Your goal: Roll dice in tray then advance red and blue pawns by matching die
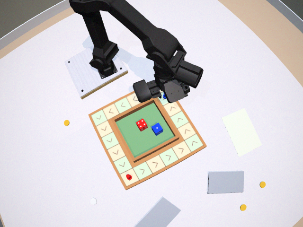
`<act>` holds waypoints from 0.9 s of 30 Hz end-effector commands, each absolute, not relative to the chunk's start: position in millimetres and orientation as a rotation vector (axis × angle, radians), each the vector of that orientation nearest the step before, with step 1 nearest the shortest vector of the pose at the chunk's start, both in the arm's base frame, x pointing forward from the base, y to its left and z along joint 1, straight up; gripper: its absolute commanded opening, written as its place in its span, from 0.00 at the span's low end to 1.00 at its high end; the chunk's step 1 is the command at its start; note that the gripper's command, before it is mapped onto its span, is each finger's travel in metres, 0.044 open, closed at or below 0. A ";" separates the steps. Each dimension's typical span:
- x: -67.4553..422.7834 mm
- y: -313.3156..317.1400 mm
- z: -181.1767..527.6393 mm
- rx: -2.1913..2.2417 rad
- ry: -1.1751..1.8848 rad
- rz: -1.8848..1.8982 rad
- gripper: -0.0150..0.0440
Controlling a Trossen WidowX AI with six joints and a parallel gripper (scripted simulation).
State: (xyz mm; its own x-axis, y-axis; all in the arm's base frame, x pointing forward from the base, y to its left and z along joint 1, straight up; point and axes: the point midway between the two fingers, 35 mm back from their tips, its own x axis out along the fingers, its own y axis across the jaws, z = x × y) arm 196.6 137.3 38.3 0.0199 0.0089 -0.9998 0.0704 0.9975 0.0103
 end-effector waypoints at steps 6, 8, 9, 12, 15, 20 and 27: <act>196.7 137.4 36.9 0.067 1.549 -0.051 0.28; 196.7 137.4 36.9 0.067 1.549 -0.051 0.26; 196.7 137.4 36.9 0.067 1.549 -0.051 0.25; 197.4 137.9 40.1 0.067 1.549 -0.051 0.25; 200.1 139.8 53.8 0.067 1.549 -0.051 0.25; 203.1 142.0 78.9 0.067 1.548 -0.051 0.25; 203.5 142.4 114.9 0.067 1.548 -0.050 0.25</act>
State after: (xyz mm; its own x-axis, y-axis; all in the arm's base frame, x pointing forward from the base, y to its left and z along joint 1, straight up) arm 202.6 141.7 95.2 0.0140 0.0048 -0.9999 0.0705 0.9975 0.0058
